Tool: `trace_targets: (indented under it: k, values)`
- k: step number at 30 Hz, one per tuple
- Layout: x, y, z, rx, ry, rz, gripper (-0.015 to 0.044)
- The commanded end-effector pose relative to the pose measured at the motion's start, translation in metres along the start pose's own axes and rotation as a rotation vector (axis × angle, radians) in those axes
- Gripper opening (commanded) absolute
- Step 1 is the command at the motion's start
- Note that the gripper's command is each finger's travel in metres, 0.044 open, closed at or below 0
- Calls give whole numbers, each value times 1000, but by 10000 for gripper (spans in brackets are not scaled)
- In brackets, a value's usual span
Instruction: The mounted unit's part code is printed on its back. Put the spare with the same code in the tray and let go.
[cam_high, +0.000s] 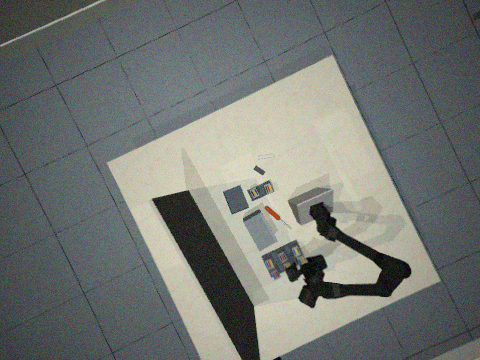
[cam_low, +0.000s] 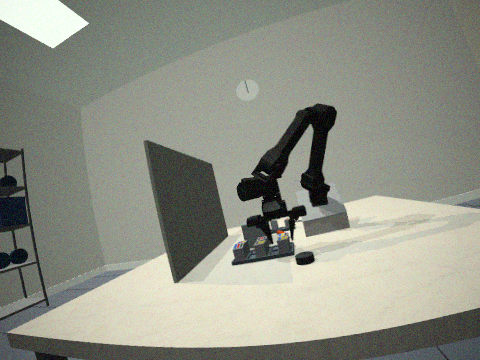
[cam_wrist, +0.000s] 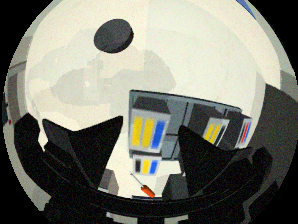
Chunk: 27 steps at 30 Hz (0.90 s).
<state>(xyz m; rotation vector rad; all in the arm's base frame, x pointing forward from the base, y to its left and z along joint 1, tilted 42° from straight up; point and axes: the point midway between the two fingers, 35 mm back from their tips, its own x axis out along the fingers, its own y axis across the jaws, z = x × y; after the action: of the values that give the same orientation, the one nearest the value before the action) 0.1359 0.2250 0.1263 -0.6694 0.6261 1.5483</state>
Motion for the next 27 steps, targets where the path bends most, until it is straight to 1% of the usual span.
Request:
trace_targets:
  k: [1, 10, 22, 27]
  values:
    - [9, 2, -3, 7, 7, 3, 300]
    - [22, 5, -3, 9, 2, 4, 300]
    - [22, 5, -3, 9, 2, 4, 300]
    - [22, 5, -2, 4, -2, 6, 169]
